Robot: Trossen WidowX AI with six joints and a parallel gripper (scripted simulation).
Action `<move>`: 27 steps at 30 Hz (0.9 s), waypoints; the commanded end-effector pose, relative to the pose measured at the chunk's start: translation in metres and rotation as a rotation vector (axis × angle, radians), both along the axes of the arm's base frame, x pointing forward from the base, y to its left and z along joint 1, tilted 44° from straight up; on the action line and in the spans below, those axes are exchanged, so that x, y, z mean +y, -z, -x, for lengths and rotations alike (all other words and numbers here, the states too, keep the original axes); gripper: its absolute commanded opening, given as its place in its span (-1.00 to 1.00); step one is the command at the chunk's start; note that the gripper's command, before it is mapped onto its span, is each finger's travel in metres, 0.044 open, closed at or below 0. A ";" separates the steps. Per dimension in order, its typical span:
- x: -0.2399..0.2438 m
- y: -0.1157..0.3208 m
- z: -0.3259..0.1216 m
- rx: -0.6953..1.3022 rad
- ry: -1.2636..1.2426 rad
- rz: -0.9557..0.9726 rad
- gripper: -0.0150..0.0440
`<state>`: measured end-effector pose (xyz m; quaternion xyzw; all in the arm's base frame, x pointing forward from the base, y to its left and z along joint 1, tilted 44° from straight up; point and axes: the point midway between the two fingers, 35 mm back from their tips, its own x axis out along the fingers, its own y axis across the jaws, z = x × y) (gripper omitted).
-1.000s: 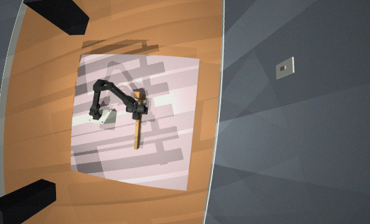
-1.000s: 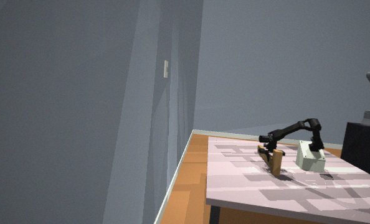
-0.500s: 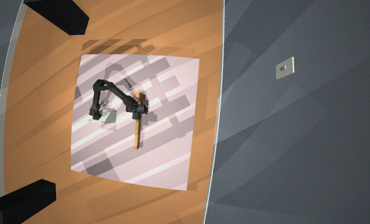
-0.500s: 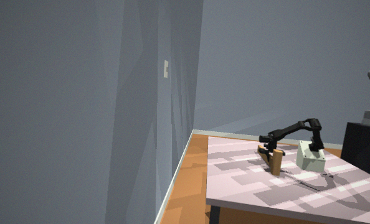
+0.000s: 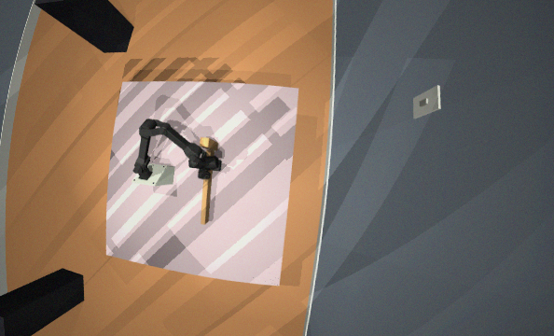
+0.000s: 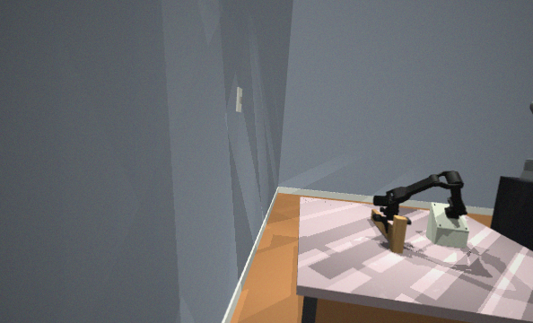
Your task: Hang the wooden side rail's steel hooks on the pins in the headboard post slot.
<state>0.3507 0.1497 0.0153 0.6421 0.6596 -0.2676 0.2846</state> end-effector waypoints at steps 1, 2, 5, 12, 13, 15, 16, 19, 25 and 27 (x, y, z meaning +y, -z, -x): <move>0.000 -0.006 -0.003 -0.011 0.007 -0.003 -0.49; 0.000 -0.006 -0.003 -0.011 0.007 -0.003 -0.49; 0.000 -0.006 -0.003 -0.011 0.007 -0.003 -0.49; 0.000 -0.007 -0.003 -0.011 0.007 -0.003 -0.49; 0.000 -0.007 -0.003 -0.011 0.007 -0.003 -0.49; 0.000 -0.008 -0.003 -0.012 0.007 -0.003 -0.49; 0.000 -0.008 -0.003 -0.012 0.007 -0.003 -0.49; 0.000 -0.008 -0.003 -0.012 0.007 -0.003 -0.49; 0.001 -0.007 -0.003 -0.012 0.007 -0.003 -0.49; 0.001 -0.007 -0.003 -0.012 0.007 -0.003 -0.49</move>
